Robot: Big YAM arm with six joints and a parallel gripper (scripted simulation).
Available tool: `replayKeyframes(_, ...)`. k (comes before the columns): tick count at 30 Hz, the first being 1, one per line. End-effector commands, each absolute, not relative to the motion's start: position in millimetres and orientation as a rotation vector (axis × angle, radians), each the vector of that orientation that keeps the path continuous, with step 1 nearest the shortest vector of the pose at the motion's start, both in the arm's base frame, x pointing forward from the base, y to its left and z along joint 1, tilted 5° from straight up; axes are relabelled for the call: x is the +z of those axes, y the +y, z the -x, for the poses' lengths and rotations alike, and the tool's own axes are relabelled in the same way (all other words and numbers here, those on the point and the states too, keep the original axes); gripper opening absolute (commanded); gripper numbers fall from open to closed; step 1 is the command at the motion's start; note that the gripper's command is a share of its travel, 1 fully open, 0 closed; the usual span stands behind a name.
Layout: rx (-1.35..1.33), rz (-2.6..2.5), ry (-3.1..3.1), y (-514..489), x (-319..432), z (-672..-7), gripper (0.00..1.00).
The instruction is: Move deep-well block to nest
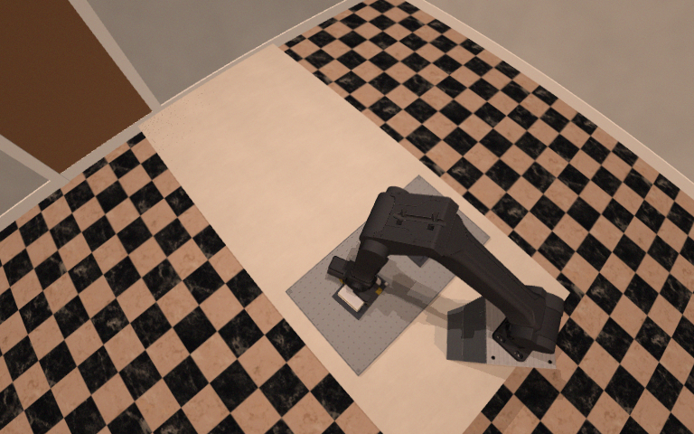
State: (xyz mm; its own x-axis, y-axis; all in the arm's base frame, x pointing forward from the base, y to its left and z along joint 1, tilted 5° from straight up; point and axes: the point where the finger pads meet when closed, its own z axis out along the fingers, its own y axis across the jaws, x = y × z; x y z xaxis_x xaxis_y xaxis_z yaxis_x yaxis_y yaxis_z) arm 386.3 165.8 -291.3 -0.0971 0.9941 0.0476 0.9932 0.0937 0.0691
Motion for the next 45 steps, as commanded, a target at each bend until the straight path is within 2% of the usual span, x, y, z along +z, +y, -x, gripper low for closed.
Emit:
replayKeyframes(1, 0.138, -2.094, 2.314, 171.4, -293.1, -384.9, 0.00)
replayKeyframes(45, 0.148, -2.092, 2.312, 172.5, -298.5, -386.7, 0.00)
